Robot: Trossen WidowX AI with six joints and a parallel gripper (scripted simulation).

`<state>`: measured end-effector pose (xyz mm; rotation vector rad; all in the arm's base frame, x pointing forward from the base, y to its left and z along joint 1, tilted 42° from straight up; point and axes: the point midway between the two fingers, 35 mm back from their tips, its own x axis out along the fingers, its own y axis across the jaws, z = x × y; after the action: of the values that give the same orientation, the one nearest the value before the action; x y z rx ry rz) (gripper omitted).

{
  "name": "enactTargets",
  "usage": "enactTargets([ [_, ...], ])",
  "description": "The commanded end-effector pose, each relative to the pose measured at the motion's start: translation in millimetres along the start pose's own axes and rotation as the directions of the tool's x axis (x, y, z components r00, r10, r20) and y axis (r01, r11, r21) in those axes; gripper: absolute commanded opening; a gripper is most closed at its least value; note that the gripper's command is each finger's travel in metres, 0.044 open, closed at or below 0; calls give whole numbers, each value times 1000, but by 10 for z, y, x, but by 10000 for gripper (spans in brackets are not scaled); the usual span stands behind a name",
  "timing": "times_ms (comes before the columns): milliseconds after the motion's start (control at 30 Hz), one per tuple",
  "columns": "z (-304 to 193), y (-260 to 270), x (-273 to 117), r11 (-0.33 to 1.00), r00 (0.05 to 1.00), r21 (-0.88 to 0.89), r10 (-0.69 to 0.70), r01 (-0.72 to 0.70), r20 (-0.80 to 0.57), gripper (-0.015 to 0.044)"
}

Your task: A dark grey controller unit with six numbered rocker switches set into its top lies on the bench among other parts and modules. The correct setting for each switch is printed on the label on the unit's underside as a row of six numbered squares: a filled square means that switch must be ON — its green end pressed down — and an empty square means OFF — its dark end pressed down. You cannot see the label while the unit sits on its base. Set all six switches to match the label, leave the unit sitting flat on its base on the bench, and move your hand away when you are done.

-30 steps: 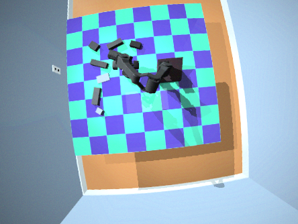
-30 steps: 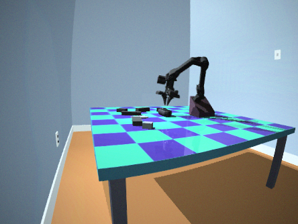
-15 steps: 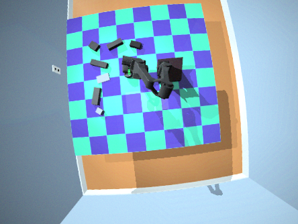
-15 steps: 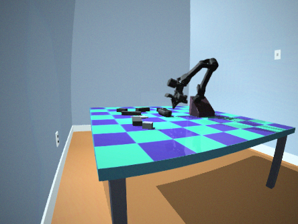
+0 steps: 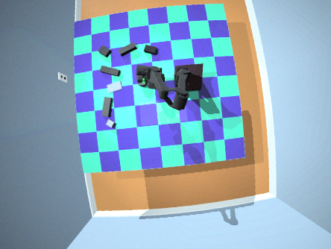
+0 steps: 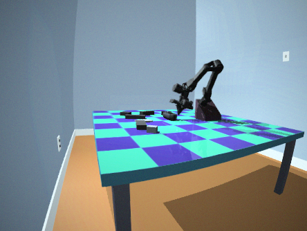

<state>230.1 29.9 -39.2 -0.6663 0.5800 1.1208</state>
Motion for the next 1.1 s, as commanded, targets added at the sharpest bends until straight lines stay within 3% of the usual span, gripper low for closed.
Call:
enactTargets([
  [0,-9,29,71,1000,1000,5,1,-1,-5,0],
  [1067,12,83,316,1000,1000,6,0,0,-1,0],
])
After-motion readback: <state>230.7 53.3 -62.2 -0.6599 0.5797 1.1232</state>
